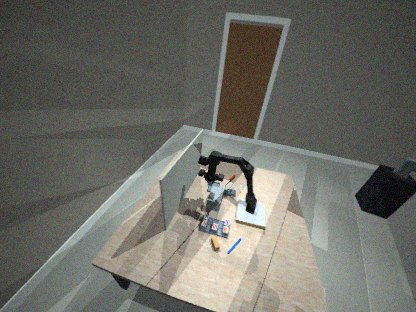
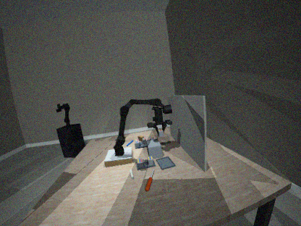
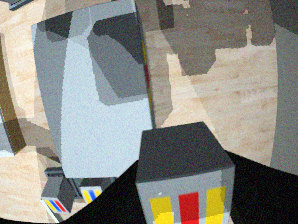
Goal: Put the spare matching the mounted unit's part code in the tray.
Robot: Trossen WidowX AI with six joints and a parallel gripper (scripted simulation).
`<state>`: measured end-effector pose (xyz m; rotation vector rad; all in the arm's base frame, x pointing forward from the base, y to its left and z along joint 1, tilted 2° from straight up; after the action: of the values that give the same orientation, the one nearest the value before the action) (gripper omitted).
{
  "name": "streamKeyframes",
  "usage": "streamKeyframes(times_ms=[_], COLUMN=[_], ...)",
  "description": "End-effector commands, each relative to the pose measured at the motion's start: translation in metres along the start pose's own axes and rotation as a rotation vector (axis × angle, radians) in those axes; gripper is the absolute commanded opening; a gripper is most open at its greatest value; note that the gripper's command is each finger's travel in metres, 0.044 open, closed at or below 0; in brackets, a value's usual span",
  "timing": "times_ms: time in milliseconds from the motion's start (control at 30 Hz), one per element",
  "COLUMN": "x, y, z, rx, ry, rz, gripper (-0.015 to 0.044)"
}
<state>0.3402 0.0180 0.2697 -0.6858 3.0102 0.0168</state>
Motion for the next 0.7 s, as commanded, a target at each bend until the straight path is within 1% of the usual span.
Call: streamKeyframes(times_ms=[0,667], x=[0.005,0.053], y=[-0.022,-0.132], z=[-0.002,0.000], rx=[0.004,0.007], ry=[-0.003,0.000], rz=[-0.012,-0.068], gripper=[0.0000,0.0000])
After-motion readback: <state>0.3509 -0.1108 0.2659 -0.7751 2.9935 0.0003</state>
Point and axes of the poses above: the point midway between the two fingers, 35 mm back from their tips, its own z axis out along the fingers, its own x axis across the jaws, y = z × x, the point moved 9 cm from there along -z, back along the fingers, and after that the axes turned 15 degrees about -z, right-handed, at the moved point
